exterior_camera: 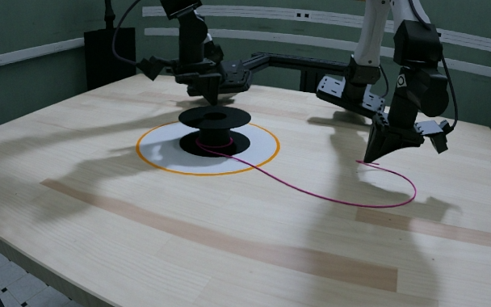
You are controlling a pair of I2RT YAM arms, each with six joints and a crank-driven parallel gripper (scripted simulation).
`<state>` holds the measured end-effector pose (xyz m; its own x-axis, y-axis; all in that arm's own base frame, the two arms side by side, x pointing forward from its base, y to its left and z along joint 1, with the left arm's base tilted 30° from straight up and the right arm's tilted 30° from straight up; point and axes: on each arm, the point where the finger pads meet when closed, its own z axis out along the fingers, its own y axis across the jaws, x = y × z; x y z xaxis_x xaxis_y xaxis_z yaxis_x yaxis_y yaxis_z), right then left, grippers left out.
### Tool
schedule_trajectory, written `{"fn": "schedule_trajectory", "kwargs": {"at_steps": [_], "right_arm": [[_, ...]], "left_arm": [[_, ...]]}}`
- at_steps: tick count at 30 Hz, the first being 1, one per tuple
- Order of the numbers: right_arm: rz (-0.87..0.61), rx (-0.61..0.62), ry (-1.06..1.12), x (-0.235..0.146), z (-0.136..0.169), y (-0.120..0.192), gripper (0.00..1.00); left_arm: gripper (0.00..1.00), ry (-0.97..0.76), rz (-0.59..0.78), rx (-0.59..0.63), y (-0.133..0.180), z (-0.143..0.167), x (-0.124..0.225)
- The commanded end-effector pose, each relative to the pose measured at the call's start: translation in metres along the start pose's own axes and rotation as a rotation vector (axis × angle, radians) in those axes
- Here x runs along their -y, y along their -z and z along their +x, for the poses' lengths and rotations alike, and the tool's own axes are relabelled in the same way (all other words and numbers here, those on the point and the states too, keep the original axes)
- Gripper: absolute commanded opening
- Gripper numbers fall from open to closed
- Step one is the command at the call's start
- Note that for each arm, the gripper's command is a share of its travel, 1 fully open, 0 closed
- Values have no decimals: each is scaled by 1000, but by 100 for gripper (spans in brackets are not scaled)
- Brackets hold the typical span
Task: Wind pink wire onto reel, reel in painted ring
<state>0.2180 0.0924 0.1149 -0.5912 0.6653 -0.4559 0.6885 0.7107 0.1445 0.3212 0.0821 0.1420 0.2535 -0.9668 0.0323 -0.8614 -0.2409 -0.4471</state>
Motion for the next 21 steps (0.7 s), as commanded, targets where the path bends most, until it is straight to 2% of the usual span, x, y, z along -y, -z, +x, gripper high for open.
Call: {"fn": "schedule_trajectory", "kwargs": {"at_steps": [1,10,12,13,21], "right_arm": [[-43,15,333,-21,-19,5,85],[-14,36,884,-45,-40,3,85],[-14,36,884,-45,-40,3,85],[-12,40,1027,-47,-39,4,85],[-5,49,1501,-73,-52,7,85]], "left_arm": [[0,-3,20,1,8,-2,1],[0,-3,20,1,9,-1,-1],[0,-3,20,1,9,-1,-1],[0,-2,20,1,9,-1,-2],[0,-1,20,1,10,-1,-1]]}}
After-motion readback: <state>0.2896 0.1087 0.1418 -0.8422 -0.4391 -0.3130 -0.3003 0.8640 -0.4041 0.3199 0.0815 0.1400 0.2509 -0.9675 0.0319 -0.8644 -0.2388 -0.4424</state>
